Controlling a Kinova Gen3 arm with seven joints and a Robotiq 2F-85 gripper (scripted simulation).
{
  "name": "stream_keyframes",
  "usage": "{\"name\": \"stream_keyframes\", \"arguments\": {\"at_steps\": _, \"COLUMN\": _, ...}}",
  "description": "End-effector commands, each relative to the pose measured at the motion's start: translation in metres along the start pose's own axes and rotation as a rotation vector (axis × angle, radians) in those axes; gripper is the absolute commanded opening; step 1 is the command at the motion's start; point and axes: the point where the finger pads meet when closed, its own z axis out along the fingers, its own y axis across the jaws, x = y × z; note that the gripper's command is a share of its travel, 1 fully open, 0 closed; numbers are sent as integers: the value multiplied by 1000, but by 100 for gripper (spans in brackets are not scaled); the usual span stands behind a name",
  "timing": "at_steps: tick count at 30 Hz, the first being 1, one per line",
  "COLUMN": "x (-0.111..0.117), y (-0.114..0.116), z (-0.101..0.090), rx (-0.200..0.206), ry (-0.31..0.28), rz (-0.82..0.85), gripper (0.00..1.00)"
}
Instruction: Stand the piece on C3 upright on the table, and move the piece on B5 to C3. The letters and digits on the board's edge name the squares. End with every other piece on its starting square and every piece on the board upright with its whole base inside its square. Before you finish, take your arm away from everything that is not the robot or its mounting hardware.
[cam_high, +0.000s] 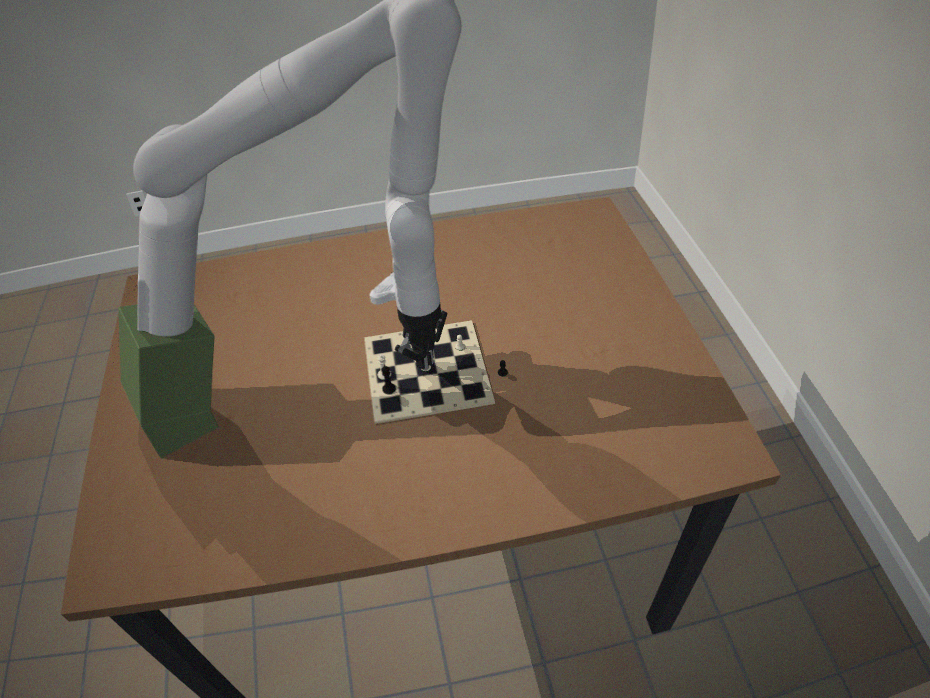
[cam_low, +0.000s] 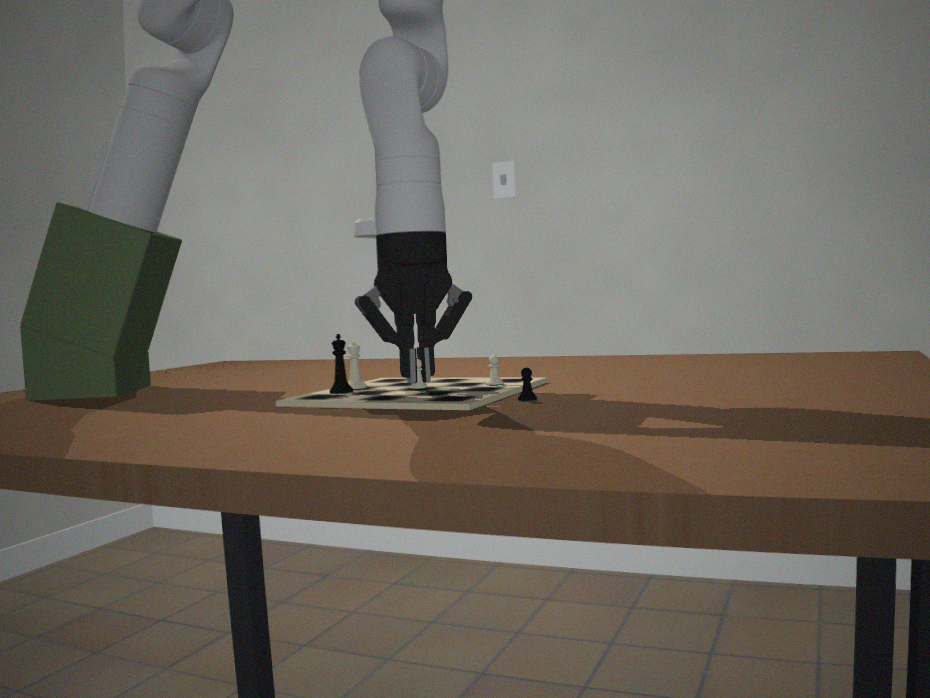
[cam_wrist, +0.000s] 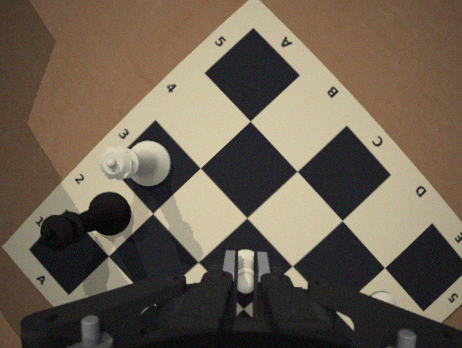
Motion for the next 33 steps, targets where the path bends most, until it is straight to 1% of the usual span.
{"name": "stream_keyframes", "arguments": {"at_steps": 1, "x": 0, "y": 0, "z": 0, "rx": -1, "ry": -1, "rz": 0, "gripper": 0}}
{"name": "stream_keyframes", "arguments": {"at_steps": 18, "x": 0, "y": 0, "z": 0, "rx": -1, "ry": -1, "rz": 0, "gripper": 0}}
{"name": "stream_keyframes", "arguments": {"at_steps": 19, "x": 0, "y": 0, "z": 0, "rx": -1, "ry": -1, "rz": 0, "gripper": 7}}
{"name": "stream_keyframes", "arguments": {"at_steps": 21, "x": 0, "y": 0, "z": 0, "rx": -1, "ry": -1, "rz": 0, "gripper": 7}}
{"name": "stream_keyframes", "arguments": {"at_steps": 22, "x": 0, "y": 0, "z": 0, "rx": -1, "ry": -1, "rz": 0, "gripper": 13}}
{"name": "stream_keyframes", "arguments": {"at_steps": 24, "x": 0, "y": 0, "z": 0, "rx": -1, "ry": -1, "rz": 0, "gripper": 13}}
{"name": "stream_keyframes", "arguments": {"at_steps": 25, "x": 0, "y": 0, "z": 0, "rx": -1, "ry": -1, "rz": 0, "gripper": 20}}
{"name": "stream_keyframes", "arguments": {"at_steps": 27, "x": 0, "y": 0, "z": 0, "rx": -1, "ry": -1, "rz": 0, "gripper": 20}}
{"name": "stream_keyframes", "arguments": {"at_steps": 28, "x": 0, "y": 0, "z": 0, "rx": -1, "ry": -1, "rz": 0, "gripper": 27}}
{"name": "stream_keyframes", "arguments": {"at_steps": 30, "x": 0, "y": 0, "z": 0, "rx": -1, "ry": -1, "rz": 0, "gripper": 27}}
{"name": "stream_keyframes", "arguments": {"at_steps": 31, "x": 0, "y": 0, "z": 0, "rx": -1, "ry": -1, "rz": 0, "gripper": 34}}
{"name": "stream_keyframes", "arguments": {"at_steps": 33, "x": 0, "y": 0, "z": 0, "rx": -1, "ry": -1, "rz": 0, "gripper": 34}}
